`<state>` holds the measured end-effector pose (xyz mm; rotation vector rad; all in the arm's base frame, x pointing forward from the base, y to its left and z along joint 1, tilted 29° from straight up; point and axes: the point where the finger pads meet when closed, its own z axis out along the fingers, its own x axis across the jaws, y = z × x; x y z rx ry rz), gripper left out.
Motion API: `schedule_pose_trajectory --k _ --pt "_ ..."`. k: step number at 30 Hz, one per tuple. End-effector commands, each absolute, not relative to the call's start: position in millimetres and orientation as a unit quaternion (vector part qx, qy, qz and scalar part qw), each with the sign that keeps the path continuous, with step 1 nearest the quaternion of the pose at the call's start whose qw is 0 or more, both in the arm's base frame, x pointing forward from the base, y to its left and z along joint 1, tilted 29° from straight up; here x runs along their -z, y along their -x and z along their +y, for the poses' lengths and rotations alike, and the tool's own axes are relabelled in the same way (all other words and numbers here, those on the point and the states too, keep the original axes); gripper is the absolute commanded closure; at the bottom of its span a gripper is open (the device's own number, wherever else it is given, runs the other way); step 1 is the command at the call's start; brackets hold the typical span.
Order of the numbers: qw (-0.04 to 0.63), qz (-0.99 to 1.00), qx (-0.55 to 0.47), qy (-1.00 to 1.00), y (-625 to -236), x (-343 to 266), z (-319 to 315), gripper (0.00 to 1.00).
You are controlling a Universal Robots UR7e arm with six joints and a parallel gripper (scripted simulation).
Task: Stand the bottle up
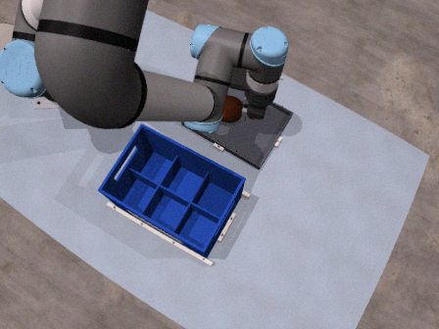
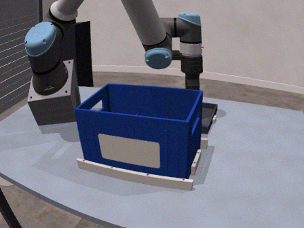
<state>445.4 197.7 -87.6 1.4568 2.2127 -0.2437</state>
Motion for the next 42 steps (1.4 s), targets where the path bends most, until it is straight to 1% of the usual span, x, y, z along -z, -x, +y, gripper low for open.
schedule_pose_trajectory --k 1,42 --pt "0.239 0.808 0.088 -0.532 -445.0 85.4 198.8 1.00" --pt "0.239 0.808 0.088 -0.532 -432.9 49.2 215.3 1.00"
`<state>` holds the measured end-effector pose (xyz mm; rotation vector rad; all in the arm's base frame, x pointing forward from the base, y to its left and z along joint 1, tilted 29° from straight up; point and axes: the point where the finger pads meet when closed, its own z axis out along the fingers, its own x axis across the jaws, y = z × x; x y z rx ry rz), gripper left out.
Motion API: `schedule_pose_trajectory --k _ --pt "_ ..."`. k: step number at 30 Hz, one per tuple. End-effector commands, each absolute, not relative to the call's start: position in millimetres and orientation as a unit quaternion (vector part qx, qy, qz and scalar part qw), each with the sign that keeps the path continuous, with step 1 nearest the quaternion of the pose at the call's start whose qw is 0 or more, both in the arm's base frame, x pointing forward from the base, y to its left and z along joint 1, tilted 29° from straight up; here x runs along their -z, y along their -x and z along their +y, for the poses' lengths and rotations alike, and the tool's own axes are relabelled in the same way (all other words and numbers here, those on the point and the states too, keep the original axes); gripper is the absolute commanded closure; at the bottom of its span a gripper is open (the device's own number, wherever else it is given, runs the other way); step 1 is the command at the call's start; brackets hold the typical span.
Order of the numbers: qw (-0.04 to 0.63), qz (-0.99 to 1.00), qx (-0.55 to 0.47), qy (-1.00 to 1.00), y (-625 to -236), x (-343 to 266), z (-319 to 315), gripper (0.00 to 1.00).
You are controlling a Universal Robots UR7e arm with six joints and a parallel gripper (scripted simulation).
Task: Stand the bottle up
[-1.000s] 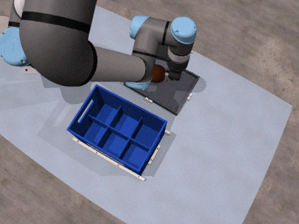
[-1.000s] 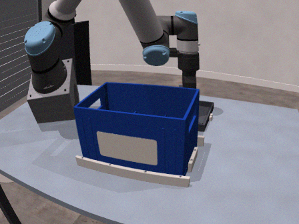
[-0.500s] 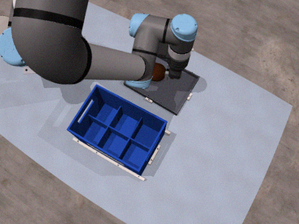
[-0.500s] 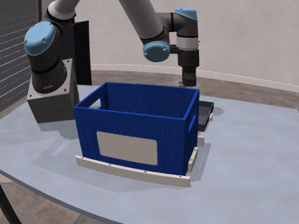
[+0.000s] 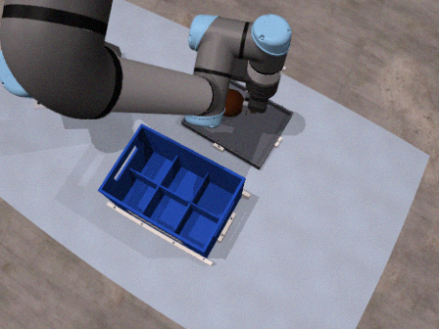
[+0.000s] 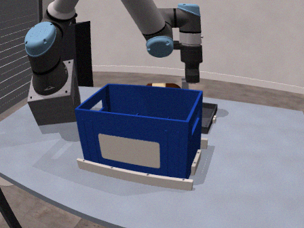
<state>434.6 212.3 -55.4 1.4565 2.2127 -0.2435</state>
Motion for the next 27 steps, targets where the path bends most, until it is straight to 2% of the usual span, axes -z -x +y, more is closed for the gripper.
schedule_pose_trajectory --k 1,27 --pt "0.239 0.808 0.088 -0.532 -432.5 47.8 216.0 1.00" --pt "0.239 0.808 0.088 -0.532 -420.4 11.9 232.3 1.00"
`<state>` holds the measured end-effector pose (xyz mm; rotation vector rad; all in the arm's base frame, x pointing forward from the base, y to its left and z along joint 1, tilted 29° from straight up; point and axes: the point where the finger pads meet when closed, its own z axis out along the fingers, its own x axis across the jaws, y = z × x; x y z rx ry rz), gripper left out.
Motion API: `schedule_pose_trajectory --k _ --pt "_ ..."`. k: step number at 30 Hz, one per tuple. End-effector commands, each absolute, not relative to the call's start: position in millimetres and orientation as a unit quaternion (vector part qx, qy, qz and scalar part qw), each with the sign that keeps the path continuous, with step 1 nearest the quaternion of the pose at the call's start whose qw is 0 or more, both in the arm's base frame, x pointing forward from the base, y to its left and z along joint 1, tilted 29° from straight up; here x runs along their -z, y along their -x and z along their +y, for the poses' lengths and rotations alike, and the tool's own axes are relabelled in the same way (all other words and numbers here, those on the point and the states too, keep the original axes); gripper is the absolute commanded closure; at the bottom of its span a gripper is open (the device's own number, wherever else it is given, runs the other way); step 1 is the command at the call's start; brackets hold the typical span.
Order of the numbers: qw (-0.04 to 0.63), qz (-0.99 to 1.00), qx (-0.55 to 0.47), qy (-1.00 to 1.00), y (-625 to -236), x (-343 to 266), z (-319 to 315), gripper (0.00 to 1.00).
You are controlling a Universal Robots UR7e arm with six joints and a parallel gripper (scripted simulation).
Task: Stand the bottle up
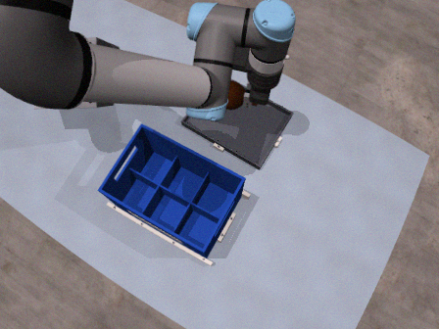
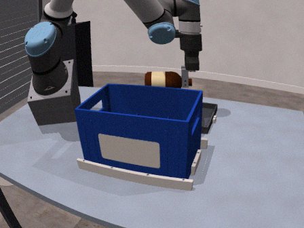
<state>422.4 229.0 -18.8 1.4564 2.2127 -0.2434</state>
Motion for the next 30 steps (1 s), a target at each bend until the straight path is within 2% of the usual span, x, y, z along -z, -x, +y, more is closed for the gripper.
schedule_pose_trajectory --k 1,30 --pt "0.239 0.808 0.088 -0.532 -419.9 10.2 233.1 1.00" --pt "0.239 0.808 0.088 -0.532 -407.6 -26.3 249.7 1.00"
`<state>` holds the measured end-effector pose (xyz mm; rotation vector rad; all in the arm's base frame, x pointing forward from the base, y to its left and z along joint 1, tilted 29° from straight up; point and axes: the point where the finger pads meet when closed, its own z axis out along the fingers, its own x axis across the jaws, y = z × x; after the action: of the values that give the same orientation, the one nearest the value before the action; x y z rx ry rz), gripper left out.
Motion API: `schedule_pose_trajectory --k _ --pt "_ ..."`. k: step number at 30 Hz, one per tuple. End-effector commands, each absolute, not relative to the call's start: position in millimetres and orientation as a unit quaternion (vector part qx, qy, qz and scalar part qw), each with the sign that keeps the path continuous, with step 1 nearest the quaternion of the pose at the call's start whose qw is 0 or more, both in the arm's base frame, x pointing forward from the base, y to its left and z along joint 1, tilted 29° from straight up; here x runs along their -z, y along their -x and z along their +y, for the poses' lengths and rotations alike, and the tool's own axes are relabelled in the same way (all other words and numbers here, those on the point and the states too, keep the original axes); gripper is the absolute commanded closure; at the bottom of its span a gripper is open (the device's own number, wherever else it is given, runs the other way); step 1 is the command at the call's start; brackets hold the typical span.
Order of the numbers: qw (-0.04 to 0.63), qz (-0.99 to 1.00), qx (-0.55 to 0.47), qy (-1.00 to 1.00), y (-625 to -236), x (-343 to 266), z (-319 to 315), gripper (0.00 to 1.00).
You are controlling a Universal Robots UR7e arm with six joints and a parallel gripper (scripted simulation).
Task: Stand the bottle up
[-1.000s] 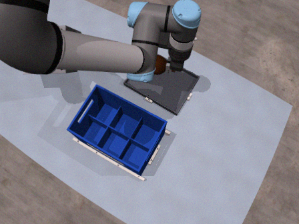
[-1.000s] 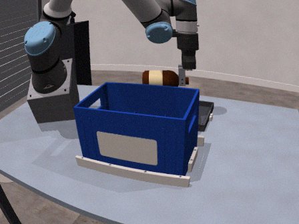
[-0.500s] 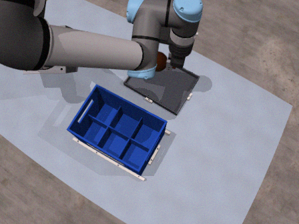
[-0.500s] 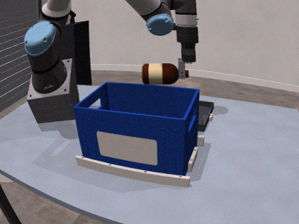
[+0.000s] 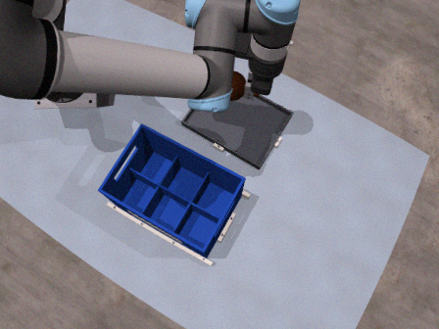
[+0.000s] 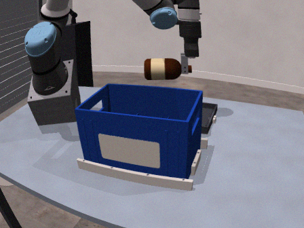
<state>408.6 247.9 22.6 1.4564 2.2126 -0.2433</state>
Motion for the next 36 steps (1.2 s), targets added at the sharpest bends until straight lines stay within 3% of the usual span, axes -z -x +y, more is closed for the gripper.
schedule_pose_trajectory --k 1,36 --pt "0.239 0.808 0.088 -0.532 -407.3 -27.5 250.2 1.00" --pt "0.239 0.808 0.088 -0.532 -400.5 -47.7 259.5 1.00"
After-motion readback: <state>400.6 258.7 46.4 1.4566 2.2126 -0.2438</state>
